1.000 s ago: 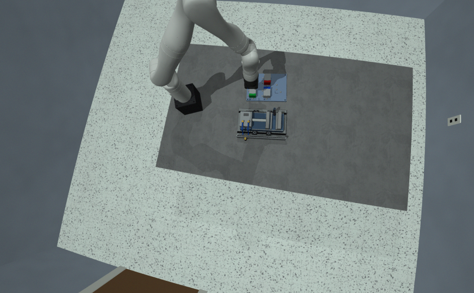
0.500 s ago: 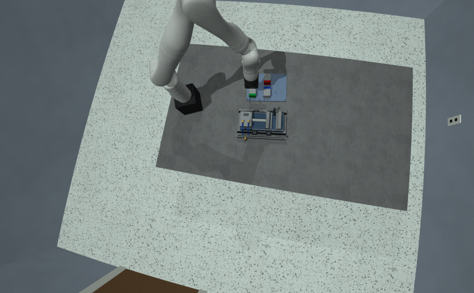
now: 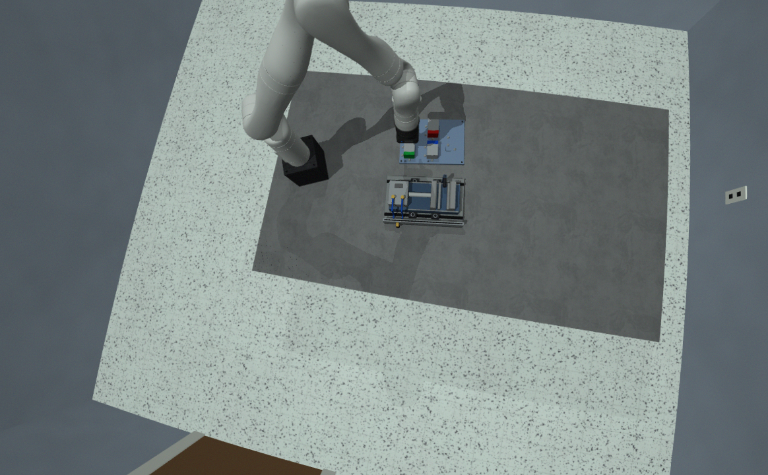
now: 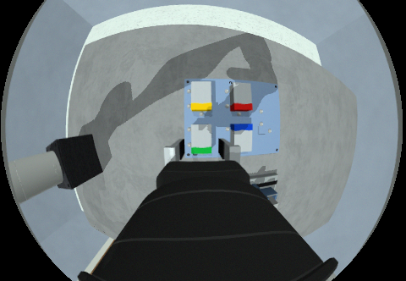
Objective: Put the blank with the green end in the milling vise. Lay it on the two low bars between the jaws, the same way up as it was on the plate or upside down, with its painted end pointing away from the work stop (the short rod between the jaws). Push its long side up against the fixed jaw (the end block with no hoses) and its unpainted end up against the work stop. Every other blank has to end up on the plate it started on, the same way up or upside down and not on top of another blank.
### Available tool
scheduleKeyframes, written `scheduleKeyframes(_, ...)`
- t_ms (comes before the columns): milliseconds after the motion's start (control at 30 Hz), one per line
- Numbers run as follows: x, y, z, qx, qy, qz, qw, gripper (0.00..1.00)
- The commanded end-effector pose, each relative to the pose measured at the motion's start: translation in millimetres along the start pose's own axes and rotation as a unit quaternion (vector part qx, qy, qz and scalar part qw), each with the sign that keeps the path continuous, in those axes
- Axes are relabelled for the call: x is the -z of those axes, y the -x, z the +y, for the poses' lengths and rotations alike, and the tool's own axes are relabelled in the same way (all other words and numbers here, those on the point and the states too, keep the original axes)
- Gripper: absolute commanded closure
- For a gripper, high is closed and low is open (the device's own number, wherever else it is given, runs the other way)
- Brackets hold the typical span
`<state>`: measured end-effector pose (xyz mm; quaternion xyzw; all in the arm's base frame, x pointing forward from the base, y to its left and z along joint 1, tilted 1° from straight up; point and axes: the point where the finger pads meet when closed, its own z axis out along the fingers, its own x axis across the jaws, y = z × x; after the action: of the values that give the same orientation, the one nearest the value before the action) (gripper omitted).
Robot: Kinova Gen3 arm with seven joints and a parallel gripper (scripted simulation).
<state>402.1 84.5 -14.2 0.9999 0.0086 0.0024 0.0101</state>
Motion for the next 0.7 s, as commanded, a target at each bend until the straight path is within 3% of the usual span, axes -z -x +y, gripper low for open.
scheduleKeyframes(0, 1.0, -1, 0, 0.000, 0.000, 0.001, 1.000, 0.00)
scheduleKeyframes(667, -31.2, -3, -1, 0.000, -0.001, 0.005, 1.000, 0.00)
